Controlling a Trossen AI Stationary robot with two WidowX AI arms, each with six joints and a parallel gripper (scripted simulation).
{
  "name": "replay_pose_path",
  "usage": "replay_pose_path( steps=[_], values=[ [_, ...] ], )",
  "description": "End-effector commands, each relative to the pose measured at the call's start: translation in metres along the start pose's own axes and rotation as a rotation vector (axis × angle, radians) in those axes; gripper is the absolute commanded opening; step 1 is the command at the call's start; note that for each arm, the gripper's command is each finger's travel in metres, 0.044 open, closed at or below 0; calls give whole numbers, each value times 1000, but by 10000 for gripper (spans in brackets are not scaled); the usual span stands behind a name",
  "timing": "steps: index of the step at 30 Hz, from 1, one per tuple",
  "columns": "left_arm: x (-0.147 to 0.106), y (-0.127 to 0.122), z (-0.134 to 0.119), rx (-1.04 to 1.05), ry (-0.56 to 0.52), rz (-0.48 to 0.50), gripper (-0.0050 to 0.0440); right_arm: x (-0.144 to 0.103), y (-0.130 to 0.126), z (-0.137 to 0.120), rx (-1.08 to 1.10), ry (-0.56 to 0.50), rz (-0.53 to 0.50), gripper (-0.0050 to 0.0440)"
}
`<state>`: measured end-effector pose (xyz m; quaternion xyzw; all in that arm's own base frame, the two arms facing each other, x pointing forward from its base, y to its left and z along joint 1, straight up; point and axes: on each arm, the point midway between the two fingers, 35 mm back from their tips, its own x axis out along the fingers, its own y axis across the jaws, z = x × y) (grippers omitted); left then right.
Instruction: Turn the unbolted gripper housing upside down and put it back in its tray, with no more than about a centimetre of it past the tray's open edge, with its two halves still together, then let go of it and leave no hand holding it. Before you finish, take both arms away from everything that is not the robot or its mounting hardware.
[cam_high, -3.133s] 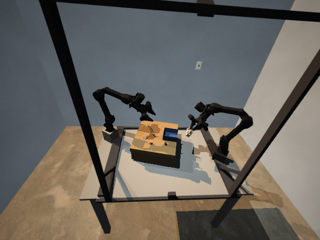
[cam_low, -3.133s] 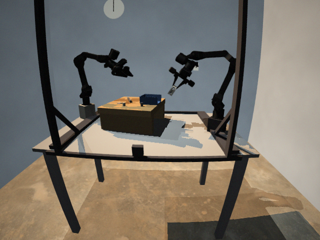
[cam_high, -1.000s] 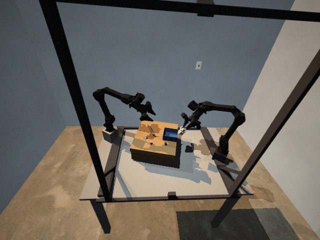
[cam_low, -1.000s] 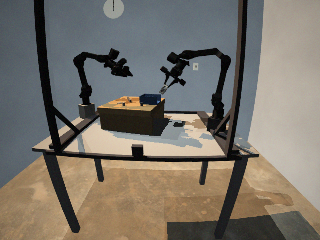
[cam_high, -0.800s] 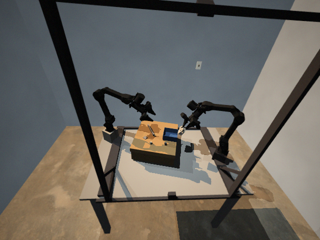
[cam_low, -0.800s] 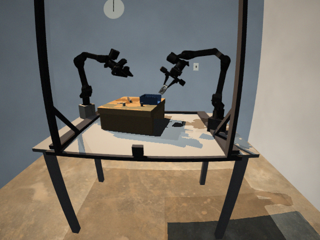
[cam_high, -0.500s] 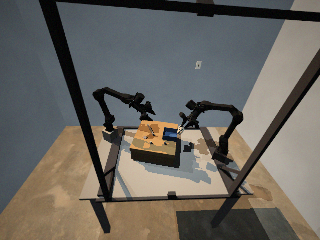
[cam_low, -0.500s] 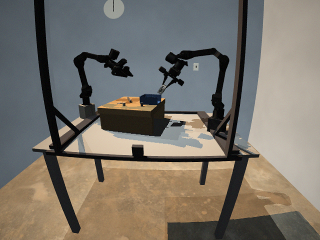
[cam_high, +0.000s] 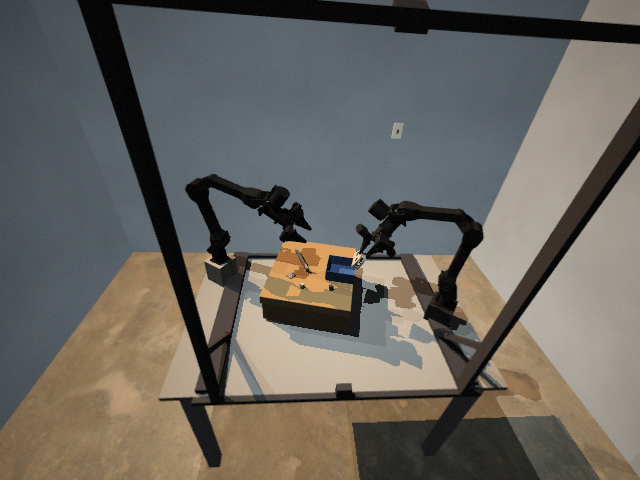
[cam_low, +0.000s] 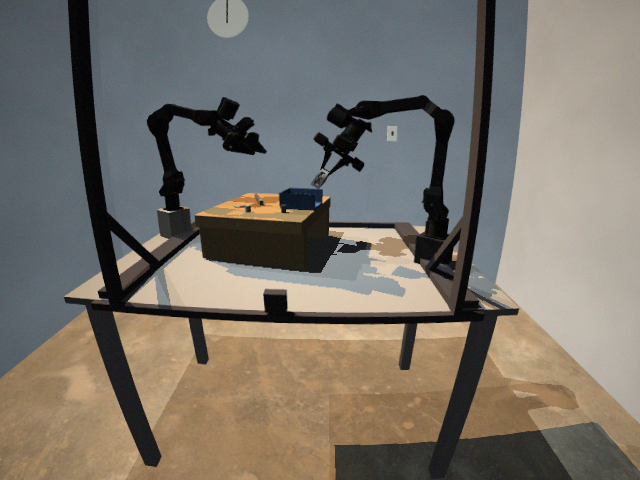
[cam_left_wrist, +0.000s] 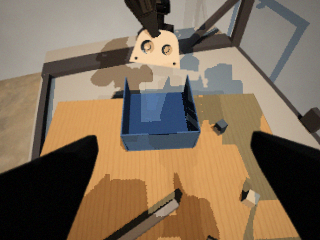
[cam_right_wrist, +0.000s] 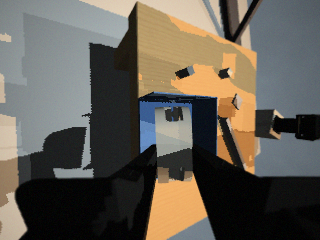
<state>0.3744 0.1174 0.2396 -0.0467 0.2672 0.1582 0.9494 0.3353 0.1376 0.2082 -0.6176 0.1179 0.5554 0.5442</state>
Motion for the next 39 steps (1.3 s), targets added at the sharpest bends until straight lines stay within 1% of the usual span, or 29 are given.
replay_pose_path(
  steps=[1, 39],
  values=[
    [-5, 0, 7, 5, -24, -3, 435, -3, -10, -1, -5, 8, -20, 113],
    [-5, 0, 7, 5, -24, -3, 435, 11, -37, -8, -5, 8, -22, 113]
  ],
)
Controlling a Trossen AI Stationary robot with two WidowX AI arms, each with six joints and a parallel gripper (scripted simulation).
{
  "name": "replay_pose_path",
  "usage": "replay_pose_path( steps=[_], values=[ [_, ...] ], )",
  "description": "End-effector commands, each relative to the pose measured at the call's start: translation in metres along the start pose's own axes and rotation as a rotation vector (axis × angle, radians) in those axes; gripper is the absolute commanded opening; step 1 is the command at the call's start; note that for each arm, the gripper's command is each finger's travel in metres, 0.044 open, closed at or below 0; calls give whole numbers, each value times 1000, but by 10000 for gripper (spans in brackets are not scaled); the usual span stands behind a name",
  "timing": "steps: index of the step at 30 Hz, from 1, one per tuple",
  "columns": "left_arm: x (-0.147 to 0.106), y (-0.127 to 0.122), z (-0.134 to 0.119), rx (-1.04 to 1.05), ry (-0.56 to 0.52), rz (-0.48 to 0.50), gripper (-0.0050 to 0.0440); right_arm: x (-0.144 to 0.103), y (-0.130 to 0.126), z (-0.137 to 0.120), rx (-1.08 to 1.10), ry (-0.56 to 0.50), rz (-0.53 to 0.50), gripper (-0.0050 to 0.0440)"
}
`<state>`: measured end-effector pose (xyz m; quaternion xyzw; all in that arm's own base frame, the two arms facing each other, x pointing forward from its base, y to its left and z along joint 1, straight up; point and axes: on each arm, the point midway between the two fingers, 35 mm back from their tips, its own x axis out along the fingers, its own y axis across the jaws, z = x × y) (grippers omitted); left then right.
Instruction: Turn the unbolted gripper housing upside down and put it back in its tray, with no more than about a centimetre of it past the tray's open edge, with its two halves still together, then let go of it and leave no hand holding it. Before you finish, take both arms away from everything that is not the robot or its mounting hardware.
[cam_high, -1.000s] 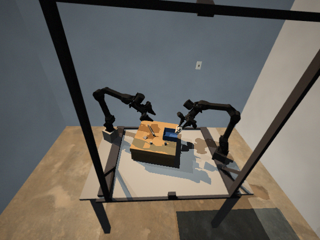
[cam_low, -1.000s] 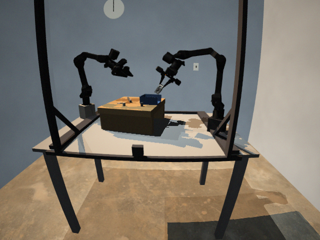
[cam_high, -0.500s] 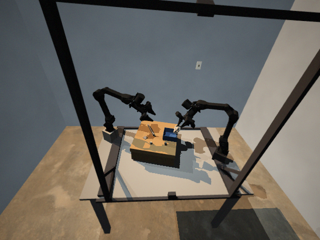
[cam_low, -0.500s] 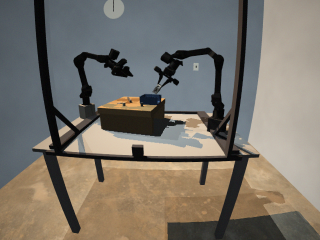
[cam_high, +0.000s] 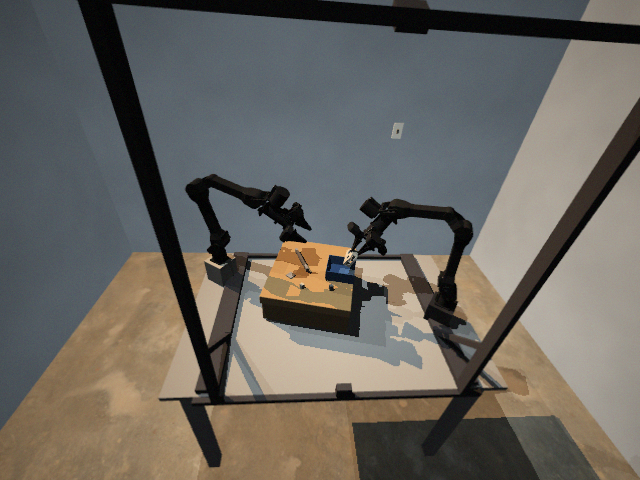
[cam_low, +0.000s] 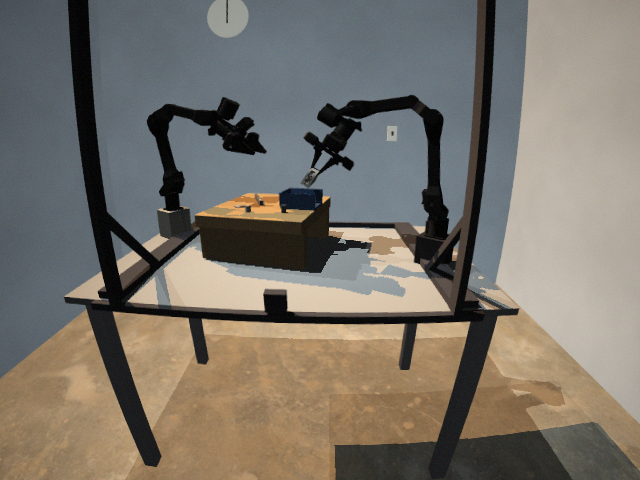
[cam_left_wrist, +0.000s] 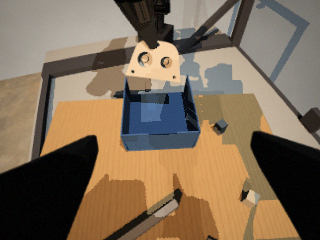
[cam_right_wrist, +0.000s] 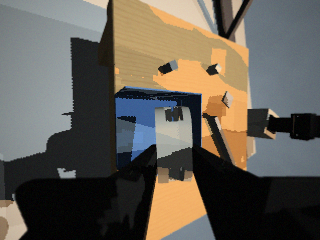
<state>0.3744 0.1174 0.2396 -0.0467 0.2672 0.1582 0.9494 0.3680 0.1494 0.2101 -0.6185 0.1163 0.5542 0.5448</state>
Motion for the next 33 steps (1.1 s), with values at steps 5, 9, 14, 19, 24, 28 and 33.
replay_pose_path(
  steps=[5, 9, 14, 19, 24, 28, 33],
  values=[
    [-5, 0, 7, 5, -24, -3, 435, -2, -11, -1, -3, 7, -18, 113],
    [-5, 0, 7, 5, -24, -3, 435, 0, -15, -2, -4, 7, -18, 113],
    [-5, 0, 7, 5, -24, -3, 435, 1, -17, -3, -4, 7, -18, 113],
    [-5, 0, 7, 5, -24, -3, 435, 1, -16, -3, -5, 7, -25, 113],
    [-5, 0, 7, 5, -24, -3, 435, 0, -12, -2, -19, 8, -71, 113],
    [-5, 0, 7, 5, -24, -3, 435, -1, -9, -2, -30, 9, -111, 113],
    [-5, 0, 7, 5, -24, -3, 435, -1, -5, -2, -42, 9, -151, 113]
  ],
)
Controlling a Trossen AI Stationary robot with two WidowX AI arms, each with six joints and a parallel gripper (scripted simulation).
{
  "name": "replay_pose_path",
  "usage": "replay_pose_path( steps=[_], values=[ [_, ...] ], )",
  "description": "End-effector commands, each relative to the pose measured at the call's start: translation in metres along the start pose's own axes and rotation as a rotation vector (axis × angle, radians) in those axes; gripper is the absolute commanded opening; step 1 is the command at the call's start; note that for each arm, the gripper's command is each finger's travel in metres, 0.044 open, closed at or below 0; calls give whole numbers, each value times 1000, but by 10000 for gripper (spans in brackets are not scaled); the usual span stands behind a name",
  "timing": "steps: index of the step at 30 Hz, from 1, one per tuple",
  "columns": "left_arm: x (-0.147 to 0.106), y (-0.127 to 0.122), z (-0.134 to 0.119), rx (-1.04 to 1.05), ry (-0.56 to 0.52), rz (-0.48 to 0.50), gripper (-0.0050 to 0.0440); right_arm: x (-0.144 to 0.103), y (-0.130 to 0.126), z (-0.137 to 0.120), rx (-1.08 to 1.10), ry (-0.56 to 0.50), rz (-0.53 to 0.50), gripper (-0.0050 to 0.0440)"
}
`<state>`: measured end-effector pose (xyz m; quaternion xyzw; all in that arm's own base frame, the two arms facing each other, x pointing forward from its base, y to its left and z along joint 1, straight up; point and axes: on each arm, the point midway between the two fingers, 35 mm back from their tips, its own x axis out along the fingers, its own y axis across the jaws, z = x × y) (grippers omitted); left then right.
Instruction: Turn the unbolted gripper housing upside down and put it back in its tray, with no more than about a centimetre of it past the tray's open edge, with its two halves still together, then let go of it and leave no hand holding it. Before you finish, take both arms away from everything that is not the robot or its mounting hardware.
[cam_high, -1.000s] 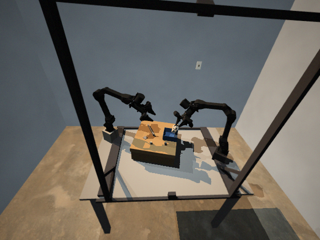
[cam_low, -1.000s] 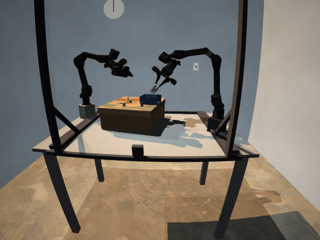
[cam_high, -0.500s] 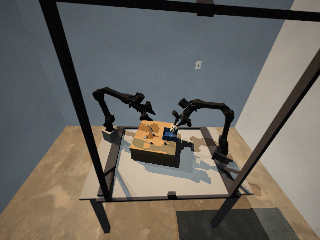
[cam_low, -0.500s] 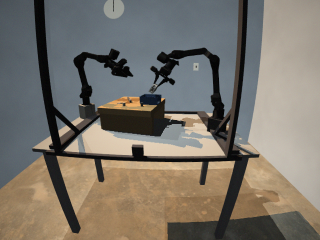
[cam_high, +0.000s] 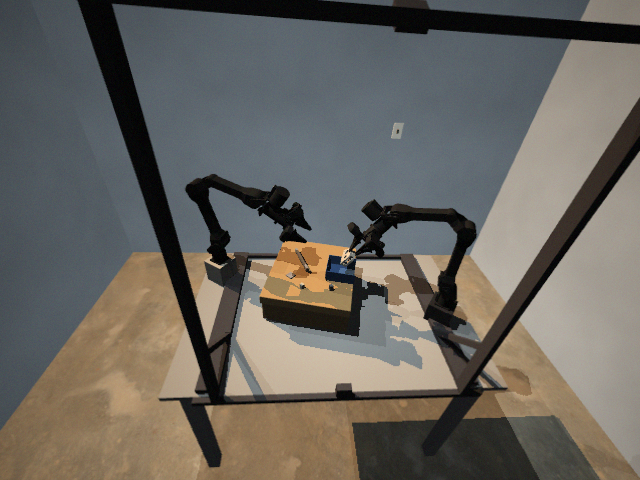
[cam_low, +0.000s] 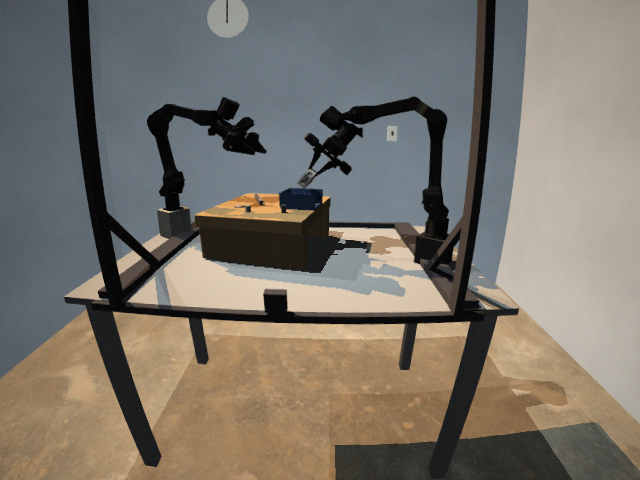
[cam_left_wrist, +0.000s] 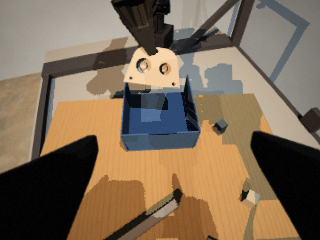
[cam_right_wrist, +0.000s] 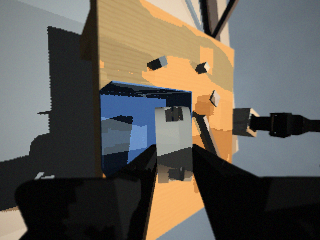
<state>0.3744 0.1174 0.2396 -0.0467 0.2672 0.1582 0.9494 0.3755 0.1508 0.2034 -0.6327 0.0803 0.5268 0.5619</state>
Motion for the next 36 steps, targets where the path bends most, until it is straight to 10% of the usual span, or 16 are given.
replay_pose_path(
  steps=[1, 36],
  values=[
    [-5, 0, 7, 5, -24, -3, 435, -9, -4, 2, -14, 3, -54, 113],
    [-5, 0, 7, 5, -24, -3, 435, -10, 26, 3, -107, 8, -379, 113]
  ],
)
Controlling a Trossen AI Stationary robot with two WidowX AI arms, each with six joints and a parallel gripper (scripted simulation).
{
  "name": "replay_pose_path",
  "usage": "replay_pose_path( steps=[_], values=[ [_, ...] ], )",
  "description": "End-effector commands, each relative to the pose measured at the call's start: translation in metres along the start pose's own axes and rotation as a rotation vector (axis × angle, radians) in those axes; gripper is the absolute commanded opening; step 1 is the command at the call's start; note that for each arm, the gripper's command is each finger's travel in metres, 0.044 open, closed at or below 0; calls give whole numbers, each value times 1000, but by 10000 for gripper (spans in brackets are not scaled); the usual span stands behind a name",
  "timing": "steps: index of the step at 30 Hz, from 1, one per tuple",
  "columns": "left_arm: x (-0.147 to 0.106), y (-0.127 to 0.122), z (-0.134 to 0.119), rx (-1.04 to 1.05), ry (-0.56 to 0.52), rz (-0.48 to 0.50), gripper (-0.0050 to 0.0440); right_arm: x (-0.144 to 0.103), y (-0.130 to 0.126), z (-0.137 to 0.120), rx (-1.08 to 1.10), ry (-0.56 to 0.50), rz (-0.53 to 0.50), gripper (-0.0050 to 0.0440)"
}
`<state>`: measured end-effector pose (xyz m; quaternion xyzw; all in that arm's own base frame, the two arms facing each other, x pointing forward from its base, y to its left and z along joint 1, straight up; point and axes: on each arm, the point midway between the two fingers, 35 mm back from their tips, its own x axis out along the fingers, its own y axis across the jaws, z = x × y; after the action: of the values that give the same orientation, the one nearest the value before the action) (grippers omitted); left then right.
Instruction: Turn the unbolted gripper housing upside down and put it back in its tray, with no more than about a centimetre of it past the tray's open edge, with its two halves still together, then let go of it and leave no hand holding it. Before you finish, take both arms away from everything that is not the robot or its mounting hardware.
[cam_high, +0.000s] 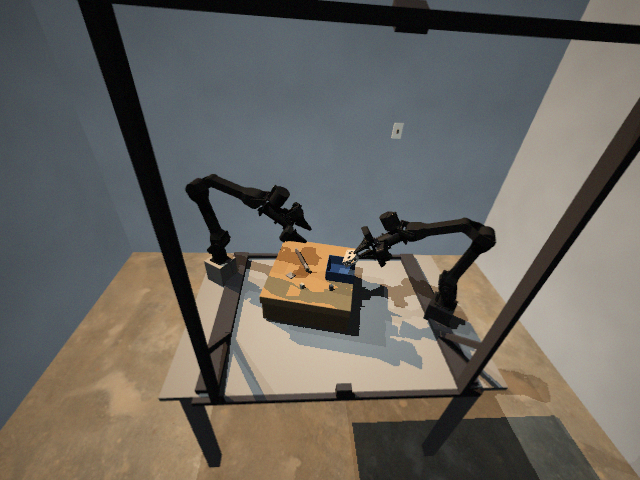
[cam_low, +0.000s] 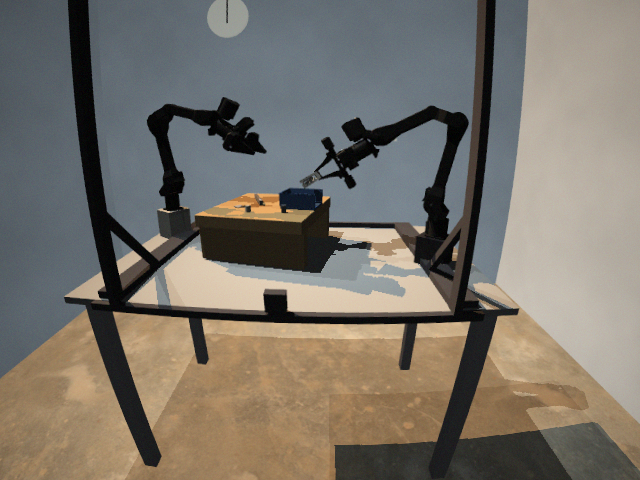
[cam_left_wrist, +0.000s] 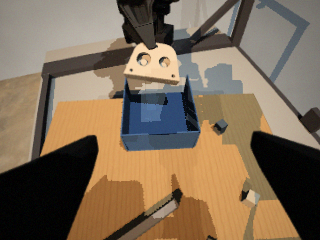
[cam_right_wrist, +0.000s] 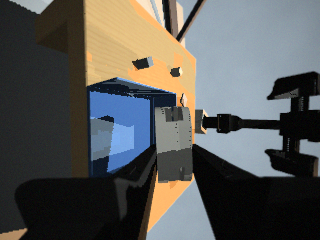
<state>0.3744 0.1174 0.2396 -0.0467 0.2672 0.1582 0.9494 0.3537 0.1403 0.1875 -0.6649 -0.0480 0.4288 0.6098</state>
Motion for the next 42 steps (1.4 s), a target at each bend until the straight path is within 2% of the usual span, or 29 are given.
replay_pose_path(
  steps=[1, 14, 42],
  values=[
    [-5, 0, 7, 5, -24, -3, 435, -6, -5, 1, -14, 3, -60, 113],
    [-5, 0, 7, 5, -24, -3, 435, -7, 8, 2, -52, 5, -193, 113],
    [-5, 0, 7, 5, -24, -3, 435, -6, 28, 2, -113, 9, -407, 113]
  ],
)
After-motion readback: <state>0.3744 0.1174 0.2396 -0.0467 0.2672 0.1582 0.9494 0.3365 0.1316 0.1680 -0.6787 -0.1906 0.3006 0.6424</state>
